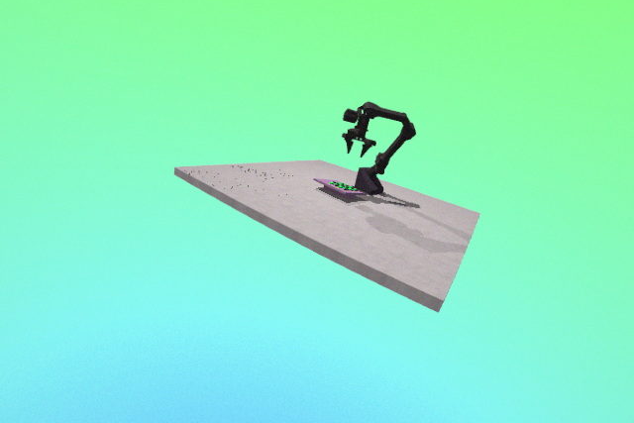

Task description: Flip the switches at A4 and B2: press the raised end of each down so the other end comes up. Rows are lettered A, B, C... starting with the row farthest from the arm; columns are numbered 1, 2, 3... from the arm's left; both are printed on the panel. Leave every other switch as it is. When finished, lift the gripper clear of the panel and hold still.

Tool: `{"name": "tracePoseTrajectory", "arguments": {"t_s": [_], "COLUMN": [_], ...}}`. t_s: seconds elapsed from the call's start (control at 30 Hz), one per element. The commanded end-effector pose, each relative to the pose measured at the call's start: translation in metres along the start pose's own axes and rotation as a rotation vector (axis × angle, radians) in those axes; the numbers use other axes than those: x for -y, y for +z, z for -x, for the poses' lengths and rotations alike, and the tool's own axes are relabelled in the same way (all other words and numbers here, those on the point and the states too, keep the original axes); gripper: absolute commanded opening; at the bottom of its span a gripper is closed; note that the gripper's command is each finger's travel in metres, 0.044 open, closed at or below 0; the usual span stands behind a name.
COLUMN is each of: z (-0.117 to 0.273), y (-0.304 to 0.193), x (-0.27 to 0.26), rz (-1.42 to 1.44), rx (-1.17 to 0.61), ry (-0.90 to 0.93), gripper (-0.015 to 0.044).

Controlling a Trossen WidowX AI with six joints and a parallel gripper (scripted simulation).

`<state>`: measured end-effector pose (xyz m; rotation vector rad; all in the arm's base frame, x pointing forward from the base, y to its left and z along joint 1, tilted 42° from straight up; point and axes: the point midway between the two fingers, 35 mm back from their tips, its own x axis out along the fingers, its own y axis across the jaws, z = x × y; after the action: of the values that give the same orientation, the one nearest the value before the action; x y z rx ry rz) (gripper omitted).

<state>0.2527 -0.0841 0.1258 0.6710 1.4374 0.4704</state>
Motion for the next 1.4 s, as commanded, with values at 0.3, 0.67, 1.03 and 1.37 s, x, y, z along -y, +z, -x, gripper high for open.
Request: {"name": "tracePoseTrajectory", "arguments": {"t_s": [0.3, 0.67, 1.03, 1.37], "z": [-0.094, -0.129, -0.144, -0.153], "y": [0.042, 0.041, 0.042, 0.042], "x": [0.047, 0.047, 0.047, 0.047], "rz": [0.009, 0.009, 0.009, 0.009], "rx": [0.016, 0.042, 0.043, 0.043], "ry": [-0.013, -0.012, -0.011, -0.011], "gripper": [0.0138, 0.0, 0.0, 0.0]}}
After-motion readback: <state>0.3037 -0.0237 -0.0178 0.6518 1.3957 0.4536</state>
